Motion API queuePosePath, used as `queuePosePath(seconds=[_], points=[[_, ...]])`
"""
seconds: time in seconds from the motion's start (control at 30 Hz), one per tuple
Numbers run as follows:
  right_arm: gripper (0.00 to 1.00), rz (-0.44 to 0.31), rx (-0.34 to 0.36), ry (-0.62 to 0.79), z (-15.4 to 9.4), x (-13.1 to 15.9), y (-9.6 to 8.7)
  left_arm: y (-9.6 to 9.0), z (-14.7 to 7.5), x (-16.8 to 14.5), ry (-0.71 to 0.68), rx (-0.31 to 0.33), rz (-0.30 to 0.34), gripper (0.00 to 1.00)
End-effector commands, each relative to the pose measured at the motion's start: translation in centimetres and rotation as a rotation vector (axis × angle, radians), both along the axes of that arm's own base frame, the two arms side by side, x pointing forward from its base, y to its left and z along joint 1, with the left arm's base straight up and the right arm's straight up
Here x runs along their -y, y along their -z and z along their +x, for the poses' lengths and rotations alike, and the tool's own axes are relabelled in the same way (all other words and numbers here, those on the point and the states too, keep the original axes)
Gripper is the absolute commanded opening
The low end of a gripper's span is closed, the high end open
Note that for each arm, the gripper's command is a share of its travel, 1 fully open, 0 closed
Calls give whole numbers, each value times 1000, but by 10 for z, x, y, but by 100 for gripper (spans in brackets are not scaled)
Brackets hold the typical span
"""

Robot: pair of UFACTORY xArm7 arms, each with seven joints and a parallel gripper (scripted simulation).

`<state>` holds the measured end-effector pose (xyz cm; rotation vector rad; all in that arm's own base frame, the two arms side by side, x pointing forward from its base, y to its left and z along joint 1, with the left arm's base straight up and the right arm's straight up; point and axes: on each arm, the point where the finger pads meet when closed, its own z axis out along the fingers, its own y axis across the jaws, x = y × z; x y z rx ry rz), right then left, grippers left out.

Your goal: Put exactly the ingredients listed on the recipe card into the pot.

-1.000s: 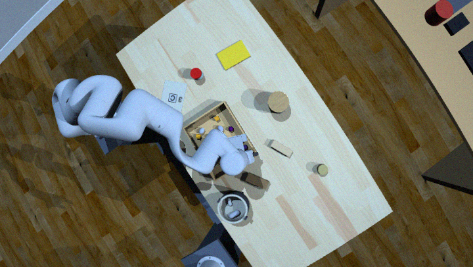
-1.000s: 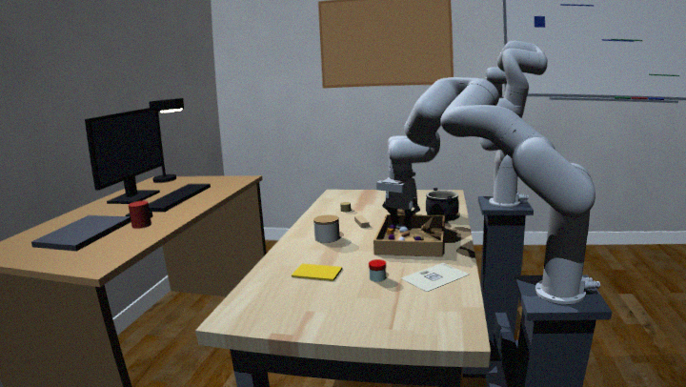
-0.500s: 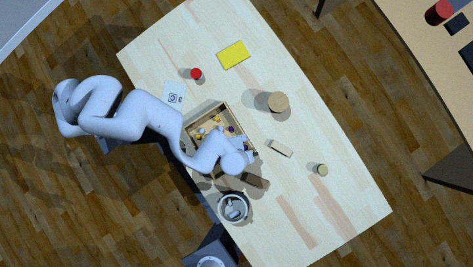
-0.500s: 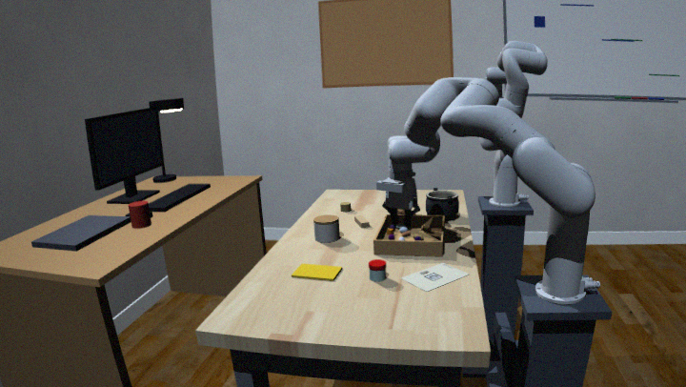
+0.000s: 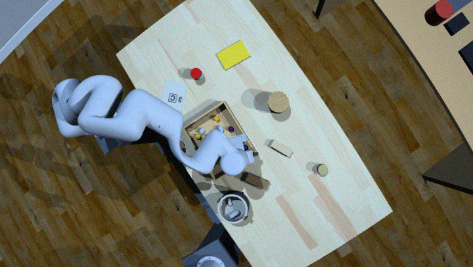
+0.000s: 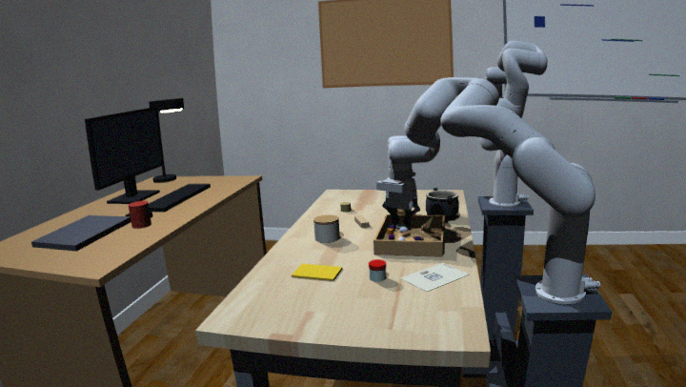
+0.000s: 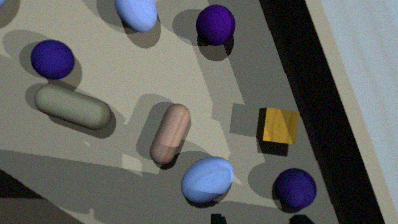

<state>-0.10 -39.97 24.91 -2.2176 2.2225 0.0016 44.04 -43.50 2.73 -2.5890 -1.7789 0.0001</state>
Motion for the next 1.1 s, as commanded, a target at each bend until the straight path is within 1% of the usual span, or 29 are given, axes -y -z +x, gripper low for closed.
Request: queuePosePath(seconds=[0.0, 0.23, 0.33, 0.47, 0.73, 0.8, 0.93, 1.07], points=[[100, -2, 0, 0, 0, 1, -1, -1, 0, 1, 0, 2, -2, 0], [100, -2, 0, 0, 0, 1, -1, -4, 0, 1, 0, 2, -2, 0], [100, -2, 0, 0, 0, 1, -1, -12, 0, 1, 0, 2, -2, 0], [100, -2, 0, 0, 0, 1, -1, -30, 0, 1, 0, 2, -2, 0], [100, -2, 0, 0, 0, 1, -1, -78, 0, 1, 0, 2, -2, 0], [100, -2, 0, 0, 0, 1, -1, -78, 0, 1, 0, 2, -2, 0], [100, -2, 0, 0, 0, 1, -1, -98, 0, 1, 0, 2, -2, 0], [100, -2, 0, 0, 0, 1, -1, -111, 0, 1, 0, 2, -2, 0]])
